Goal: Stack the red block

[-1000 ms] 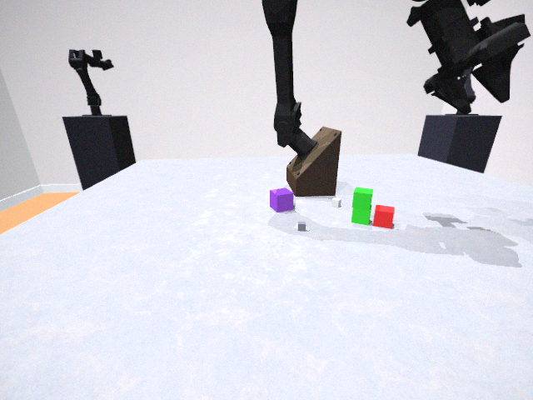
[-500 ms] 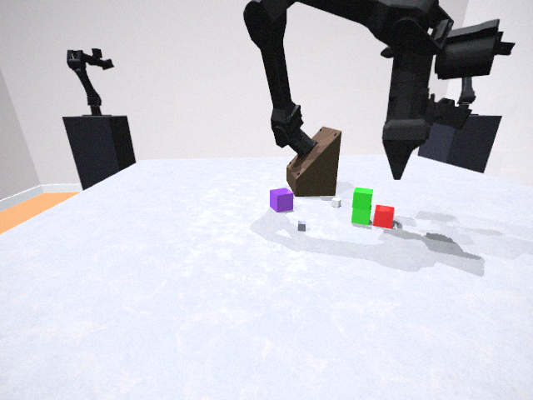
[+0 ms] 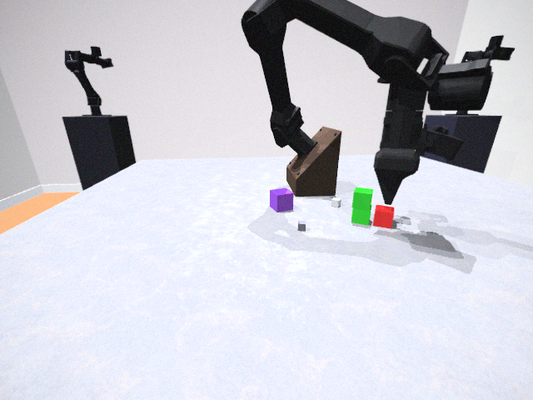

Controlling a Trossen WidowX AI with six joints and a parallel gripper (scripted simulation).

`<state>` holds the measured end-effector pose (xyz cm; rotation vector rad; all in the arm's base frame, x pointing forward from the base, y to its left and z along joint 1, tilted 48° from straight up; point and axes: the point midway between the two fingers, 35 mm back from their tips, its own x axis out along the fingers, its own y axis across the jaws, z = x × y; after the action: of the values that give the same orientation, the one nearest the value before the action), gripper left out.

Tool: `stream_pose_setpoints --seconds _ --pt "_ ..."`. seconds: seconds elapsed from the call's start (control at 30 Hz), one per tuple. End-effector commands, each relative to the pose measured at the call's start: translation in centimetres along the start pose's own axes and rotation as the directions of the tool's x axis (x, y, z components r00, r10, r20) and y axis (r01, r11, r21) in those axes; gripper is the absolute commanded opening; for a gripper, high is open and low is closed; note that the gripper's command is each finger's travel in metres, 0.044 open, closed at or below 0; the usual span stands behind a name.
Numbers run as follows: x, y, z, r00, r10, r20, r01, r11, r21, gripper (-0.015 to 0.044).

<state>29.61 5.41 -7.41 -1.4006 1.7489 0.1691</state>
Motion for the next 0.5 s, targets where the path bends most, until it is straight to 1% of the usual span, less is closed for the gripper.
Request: stream_pose_setpoints --seconds 0.0,0.47 --pt "1.2 0.3 0.0 1.000 -0.002 -0.008 0.002 1.000 -0.011 0.0440" --pt "2.9 0.2 0.0 1.000 -0.002 -0.008 0.002 1.000 -0.011 0.0440"
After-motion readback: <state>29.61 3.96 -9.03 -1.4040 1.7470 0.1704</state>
